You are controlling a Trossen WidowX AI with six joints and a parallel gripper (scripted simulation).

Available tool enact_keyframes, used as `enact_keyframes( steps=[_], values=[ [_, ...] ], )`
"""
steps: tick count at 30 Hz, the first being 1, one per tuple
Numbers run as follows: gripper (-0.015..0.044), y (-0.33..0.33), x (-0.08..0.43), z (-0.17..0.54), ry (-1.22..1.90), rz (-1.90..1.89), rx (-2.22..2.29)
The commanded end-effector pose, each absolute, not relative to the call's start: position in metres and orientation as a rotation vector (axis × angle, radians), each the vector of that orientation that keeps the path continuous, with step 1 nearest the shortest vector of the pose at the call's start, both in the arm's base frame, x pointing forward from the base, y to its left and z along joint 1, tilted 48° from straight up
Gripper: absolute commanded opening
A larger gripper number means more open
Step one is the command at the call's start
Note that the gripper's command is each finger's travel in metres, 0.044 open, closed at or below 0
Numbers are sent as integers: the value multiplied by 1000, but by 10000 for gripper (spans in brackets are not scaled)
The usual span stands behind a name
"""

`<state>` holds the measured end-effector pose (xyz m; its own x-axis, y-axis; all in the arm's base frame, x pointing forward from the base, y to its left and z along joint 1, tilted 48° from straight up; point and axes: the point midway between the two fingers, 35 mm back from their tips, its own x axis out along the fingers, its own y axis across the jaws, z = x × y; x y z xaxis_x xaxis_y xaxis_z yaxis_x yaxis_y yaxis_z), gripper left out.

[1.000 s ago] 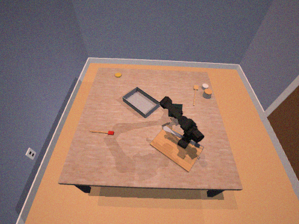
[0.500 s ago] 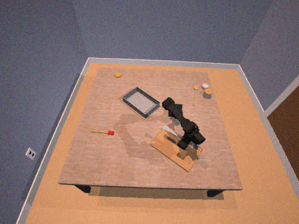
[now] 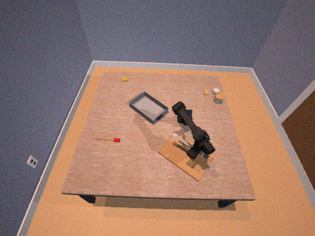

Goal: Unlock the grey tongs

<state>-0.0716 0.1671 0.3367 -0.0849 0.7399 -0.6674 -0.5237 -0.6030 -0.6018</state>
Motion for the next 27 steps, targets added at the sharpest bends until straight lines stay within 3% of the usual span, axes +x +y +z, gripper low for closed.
enact_keyframes(
  steps=[1,27],
  values=[
    [-150,172,-73,333,-263,1820,-1296],
    [-150,203,-75,306,-272,1817,-1292]
  ],
)
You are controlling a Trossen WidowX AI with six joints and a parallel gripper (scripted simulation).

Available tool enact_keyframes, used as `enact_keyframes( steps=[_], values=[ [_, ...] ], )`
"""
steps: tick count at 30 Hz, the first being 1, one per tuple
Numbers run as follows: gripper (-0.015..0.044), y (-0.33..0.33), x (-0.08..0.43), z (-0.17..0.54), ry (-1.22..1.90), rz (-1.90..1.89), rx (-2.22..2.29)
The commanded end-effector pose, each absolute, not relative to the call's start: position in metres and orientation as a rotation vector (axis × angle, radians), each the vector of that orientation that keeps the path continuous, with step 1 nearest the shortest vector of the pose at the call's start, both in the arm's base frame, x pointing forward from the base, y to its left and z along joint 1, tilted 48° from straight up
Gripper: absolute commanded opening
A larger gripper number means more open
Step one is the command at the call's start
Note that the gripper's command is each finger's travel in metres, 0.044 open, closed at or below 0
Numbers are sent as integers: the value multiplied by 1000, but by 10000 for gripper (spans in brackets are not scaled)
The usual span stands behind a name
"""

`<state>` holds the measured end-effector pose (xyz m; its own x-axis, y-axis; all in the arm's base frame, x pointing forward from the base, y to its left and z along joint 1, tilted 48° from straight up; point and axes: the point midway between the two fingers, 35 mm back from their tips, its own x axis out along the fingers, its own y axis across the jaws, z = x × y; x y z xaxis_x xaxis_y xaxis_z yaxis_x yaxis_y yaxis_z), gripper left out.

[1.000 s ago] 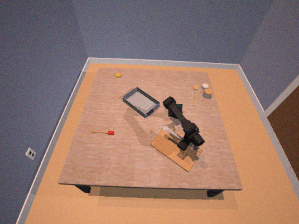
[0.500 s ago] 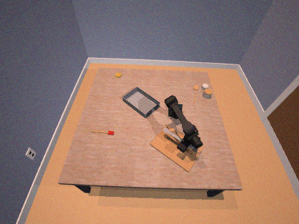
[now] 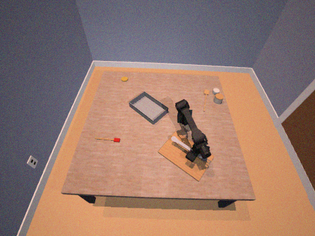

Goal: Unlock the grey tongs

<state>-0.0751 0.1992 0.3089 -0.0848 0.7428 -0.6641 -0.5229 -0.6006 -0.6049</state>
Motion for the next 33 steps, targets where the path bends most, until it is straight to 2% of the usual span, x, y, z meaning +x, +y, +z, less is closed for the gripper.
enact_keyframes(
  steps=[1,15,33],
  values=[
    [-150,204,-75,305,-273,1817,-1292],
    [-150,213,-73,297,-281,1815,-1289],
    [323,213,-73,297,-274,1812,-1288]
  ],
)
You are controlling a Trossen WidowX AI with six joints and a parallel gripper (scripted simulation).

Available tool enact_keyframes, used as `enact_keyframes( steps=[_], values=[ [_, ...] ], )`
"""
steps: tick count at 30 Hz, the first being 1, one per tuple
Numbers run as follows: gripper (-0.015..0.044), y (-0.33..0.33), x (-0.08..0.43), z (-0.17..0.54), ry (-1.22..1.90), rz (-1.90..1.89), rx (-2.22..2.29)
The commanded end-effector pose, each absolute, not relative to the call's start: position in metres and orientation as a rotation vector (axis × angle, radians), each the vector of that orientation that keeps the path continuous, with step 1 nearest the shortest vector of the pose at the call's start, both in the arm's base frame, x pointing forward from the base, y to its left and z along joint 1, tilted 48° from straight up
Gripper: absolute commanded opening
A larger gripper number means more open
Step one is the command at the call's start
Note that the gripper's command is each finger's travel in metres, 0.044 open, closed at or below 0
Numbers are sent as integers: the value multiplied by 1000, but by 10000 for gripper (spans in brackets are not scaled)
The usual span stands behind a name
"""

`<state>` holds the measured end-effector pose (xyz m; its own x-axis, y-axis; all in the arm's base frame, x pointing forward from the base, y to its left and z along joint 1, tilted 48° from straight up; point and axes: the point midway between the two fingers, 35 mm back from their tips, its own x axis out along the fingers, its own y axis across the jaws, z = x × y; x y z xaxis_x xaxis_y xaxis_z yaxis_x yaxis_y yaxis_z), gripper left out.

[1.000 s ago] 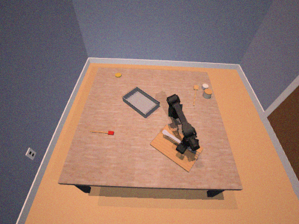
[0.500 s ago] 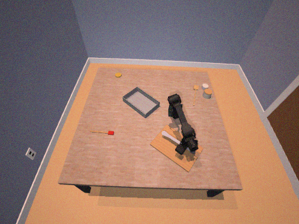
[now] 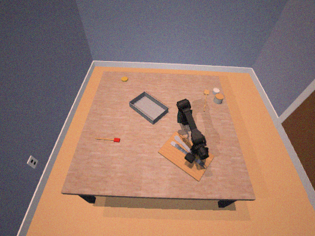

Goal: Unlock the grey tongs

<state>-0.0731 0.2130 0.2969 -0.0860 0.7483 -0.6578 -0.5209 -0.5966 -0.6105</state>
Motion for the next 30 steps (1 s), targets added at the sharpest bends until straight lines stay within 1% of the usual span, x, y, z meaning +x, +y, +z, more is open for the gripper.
enact_keyframes(
  steps=[1,4,5,12,27,30],
  values=[
    [349,213,-73,297,-274,1812,-1288],
    [427,213,-73,297,-274,1812,-1288],
    [440,213,-73,297,-274,1812,-1288],
    [440,214,-86,316,-271,1818,-1286],
    [440,197,-184,411,-323,1855,-1221],
    [440,195,-189,414,-328,1857,-1215]
  ],
)
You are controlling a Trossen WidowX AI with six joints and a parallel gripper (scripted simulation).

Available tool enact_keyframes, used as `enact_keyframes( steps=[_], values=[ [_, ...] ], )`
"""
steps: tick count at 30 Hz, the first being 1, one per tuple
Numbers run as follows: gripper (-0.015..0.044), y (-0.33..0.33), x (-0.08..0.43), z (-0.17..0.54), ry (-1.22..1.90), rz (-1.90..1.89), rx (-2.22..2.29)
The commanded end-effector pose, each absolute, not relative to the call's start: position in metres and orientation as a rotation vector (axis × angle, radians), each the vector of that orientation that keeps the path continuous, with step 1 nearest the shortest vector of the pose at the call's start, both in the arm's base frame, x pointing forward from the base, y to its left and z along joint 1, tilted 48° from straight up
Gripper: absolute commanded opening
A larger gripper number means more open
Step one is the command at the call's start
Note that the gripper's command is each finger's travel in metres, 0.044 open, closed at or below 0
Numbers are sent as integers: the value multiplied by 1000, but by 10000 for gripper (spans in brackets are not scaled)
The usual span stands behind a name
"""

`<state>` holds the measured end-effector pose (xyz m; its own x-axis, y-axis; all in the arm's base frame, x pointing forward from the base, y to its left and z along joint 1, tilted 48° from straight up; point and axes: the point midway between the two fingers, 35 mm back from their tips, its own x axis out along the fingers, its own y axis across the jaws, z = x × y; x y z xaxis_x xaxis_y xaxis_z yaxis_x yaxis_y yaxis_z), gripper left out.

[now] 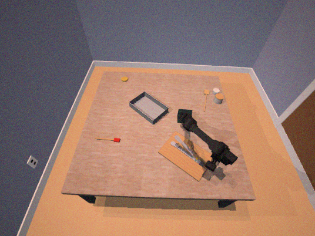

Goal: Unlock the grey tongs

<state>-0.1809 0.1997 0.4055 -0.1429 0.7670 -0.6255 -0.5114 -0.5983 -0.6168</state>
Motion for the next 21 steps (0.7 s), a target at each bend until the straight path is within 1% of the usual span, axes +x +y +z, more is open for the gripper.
enact_keyframes(
  steps=[1,9,21],
  values=[
    [440,195,-189,414,-328,1857,-1215],
    [440,166,-176,429,-394,1917,-1116],
    [440,166,-176,429,-394,1917,-1116]
  ],
)
